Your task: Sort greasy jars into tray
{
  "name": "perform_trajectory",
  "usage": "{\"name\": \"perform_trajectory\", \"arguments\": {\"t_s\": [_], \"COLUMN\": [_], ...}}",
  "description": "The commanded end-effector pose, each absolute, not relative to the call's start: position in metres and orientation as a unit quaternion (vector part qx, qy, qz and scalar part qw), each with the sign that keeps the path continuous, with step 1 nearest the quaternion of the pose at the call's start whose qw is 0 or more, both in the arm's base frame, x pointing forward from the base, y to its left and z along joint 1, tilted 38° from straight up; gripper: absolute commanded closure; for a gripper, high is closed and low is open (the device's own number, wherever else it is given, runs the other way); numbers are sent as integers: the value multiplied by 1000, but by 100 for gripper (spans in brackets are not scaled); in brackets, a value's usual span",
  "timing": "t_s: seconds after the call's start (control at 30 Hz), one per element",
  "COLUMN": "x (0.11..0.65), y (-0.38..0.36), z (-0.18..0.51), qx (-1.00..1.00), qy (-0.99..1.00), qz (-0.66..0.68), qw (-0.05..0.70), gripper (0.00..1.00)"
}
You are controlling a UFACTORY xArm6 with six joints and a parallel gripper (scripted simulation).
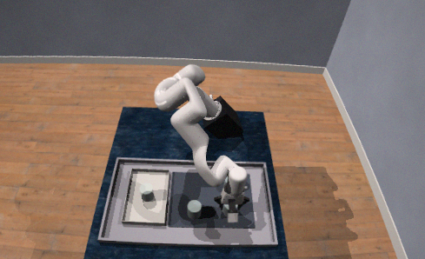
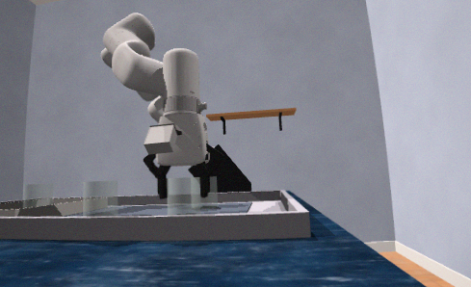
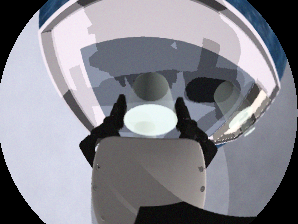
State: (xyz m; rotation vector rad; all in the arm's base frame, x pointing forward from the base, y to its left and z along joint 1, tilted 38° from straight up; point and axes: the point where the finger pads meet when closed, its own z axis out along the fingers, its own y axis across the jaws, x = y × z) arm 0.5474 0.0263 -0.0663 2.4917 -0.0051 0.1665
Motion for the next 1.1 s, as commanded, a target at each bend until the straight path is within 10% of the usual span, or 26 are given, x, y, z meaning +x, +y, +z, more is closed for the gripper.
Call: {"name": "perform_trajectory", "arguments": {"t_s": [0.0, 1.07], "x": [549, 549], "y": [28, 28], "z": [-65, -65], "qx": [947, 947], "qy": [-2, -2], "qz": [65, 65], "qw": [316, 316], "gripper": [13, 19]}}
